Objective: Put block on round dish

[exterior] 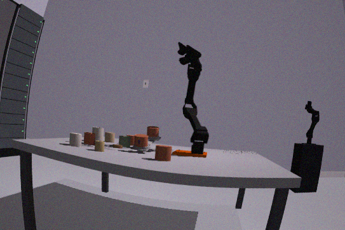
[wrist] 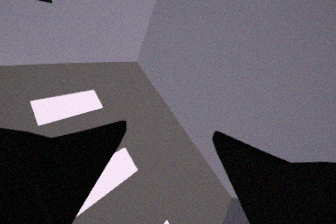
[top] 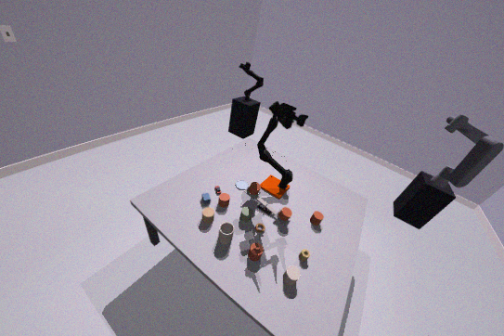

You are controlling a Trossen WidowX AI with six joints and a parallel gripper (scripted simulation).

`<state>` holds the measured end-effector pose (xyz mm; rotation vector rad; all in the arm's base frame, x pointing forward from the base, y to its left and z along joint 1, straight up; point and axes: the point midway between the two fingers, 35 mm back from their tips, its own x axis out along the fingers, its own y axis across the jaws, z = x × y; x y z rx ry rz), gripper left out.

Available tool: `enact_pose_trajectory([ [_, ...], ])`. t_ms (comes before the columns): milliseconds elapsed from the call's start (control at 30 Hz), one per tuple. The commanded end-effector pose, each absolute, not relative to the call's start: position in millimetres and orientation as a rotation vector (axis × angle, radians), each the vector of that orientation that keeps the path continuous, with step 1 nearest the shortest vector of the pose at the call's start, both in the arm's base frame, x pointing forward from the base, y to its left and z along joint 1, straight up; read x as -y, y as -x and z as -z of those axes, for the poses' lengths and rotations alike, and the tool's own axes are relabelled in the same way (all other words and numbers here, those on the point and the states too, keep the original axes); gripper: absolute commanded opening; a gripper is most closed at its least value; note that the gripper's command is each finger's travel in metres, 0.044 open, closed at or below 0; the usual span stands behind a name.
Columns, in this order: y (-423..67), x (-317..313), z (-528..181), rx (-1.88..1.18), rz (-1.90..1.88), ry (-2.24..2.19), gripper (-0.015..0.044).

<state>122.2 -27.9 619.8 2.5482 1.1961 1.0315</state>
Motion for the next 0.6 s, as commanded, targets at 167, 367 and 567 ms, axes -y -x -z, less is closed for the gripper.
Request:
enact_pose_trajectory([
  [167, -102, 5, -604, -0.945, -1.027, -2.301, 0.0440],
  [367, -94, -10, -592, -0.807, -0.997, -2.142, 0.0440],
  [567, -90, -25, -577, -0.688, -0.953, -1.979, 0.0440],
])
